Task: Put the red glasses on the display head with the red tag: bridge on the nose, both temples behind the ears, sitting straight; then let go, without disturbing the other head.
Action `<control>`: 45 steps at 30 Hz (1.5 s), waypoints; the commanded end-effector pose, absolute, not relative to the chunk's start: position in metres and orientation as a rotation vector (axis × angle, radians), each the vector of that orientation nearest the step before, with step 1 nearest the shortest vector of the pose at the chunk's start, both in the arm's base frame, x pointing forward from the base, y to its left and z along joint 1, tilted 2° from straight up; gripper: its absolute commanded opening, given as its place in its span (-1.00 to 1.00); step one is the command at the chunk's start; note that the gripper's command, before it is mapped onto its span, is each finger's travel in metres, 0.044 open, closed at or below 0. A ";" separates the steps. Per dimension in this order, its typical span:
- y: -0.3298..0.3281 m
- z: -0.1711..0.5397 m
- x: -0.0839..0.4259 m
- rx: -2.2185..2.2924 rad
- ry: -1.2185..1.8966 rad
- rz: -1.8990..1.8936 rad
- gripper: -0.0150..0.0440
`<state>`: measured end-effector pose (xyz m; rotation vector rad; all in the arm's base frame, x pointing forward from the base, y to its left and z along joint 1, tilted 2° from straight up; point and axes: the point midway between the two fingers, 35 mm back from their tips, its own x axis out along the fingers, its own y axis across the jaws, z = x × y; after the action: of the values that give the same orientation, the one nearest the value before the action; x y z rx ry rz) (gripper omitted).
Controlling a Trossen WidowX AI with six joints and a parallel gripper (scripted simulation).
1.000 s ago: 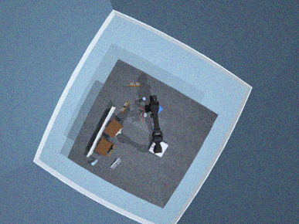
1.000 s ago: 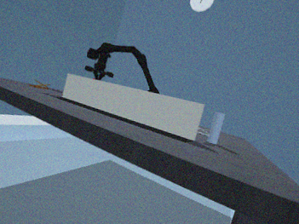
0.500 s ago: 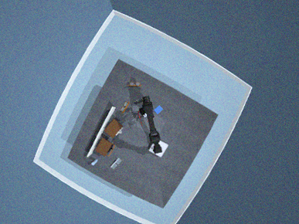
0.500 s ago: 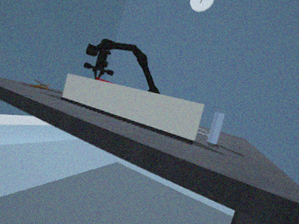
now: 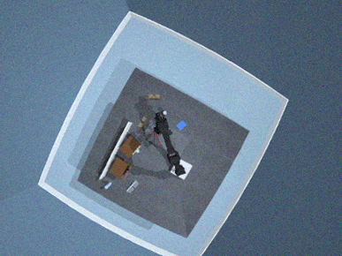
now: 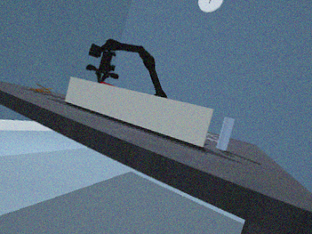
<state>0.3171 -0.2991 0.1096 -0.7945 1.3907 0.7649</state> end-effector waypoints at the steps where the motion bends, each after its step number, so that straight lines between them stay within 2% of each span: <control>1: -0.298 0.094 0.318 -0.794 1.388 0.778 -0.49; 11: -0.296 0.056 0.319 -0.794 1.388 0.778 -0.49; 45: -0.286 0.056 0.339 -0.794 1.385 0.778 -0.49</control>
<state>0.3345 -0.2889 0.0565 -0.7961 1.3891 0.7765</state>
